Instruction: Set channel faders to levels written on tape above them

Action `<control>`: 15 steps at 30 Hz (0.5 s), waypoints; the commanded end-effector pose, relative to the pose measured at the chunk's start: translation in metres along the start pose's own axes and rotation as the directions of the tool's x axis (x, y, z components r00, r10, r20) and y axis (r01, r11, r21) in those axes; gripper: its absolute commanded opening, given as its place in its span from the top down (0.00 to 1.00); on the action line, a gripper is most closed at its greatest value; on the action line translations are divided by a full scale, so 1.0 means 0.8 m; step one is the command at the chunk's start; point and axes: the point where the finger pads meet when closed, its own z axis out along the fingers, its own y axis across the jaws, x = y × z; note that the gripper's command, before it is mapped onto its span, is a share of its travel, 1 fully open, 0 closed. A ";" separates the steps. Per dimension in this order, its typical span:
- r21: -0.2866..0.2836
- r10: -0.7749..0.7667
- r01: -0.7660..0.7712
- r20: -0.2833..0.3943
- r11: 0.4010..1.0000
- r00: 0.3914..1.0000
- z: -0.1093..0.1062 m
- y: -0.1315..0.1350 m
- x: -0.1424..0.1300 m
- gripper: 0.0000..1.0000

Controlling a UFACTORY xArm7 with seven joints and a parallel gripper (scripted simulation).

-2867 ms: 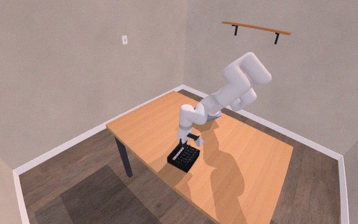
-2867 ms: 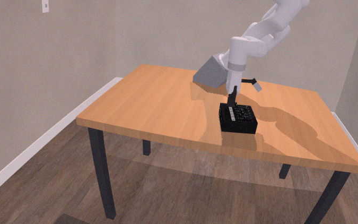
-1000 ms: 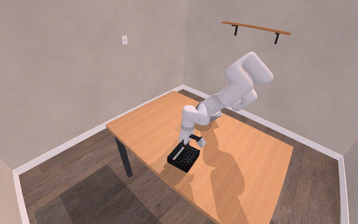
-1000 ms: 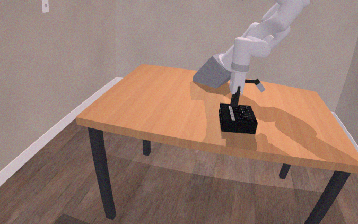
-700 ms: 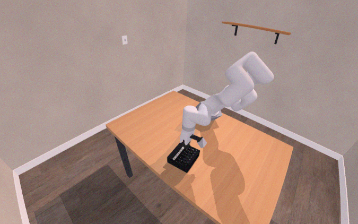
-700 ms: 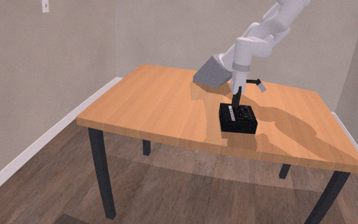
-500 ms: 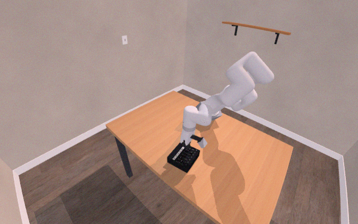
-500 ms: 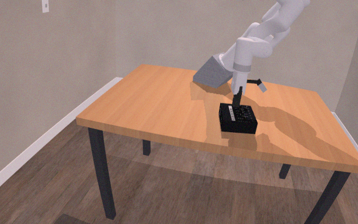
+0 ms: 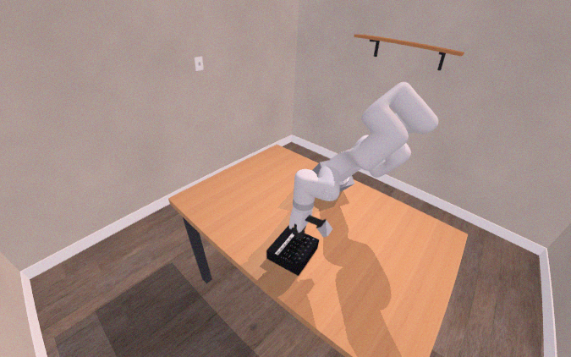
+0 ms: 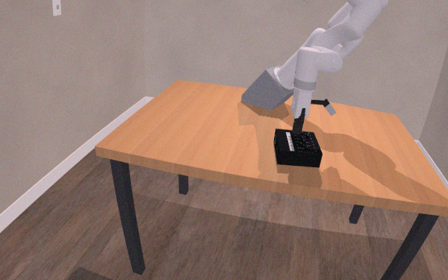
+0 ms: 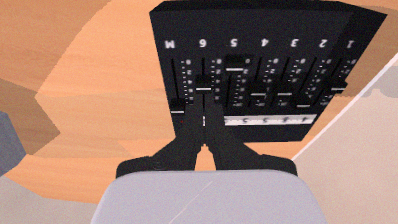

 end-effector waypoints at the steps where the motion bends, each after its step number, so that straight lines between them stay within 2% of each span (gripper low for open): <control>1: -0.003 0.000 0.000 0.001 1.000 1.000 -0.001 0.001 0.002 1.00; 15: -0.003 0.000 0.000 0.001 1.000 1.000 -0.001 0.001 0.006 1.00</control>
